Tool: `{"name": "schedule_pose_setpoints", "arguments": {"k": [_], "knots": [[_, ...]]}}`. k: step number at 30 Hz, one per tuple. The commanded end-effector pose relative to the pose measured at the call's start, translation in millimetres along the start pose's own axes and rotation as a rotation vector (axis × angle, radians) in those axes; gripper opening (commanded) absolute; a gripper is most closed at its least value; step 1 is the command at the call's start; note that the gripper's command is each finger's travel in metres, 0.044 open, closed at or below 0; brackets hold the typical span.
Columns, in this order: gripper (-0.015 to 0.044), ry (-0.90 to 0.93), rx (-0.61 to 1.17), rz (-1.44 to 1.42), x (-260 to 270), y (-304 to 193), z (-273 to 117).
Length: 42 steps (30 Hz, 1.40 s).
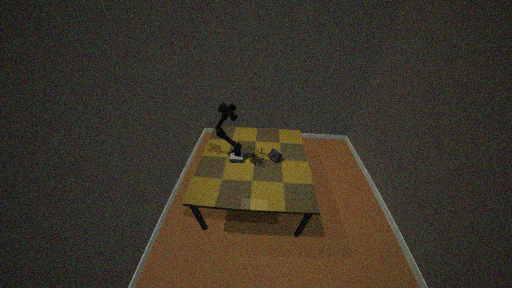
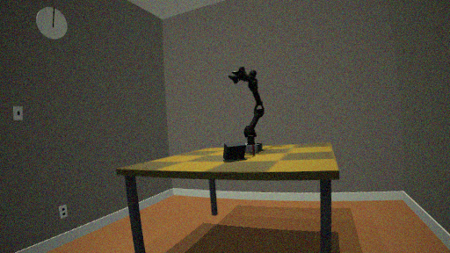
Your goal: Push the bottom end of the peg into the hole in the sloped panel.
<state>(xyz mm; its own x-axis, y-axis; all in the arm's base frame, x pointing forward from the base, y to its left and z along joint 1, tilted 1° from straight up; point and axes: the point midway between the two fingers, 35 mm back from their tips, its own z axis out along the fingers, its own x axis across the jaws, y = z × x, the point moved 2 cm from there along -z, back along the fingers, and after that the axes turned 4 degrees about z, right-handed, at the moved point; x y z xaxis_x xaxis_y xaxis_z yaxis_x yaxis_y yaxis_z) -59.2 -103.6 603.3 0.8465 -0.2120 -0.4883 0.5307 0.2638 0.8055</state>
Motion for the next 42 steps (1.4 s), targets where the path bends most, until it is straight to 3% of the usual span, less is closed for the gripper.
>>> {"name": "schedule_pose_setpoints", "arguments": {"k": [1, 21, 42], "knots": [[0.0426, 0.004, -0.004, -0.003, 1, 1, 0], [0.044, 0.412, -0.389, -0.619, 193, 60, -5], [0.044, 0.779, -0.882, -1.306, 375, 52, -81]]}}
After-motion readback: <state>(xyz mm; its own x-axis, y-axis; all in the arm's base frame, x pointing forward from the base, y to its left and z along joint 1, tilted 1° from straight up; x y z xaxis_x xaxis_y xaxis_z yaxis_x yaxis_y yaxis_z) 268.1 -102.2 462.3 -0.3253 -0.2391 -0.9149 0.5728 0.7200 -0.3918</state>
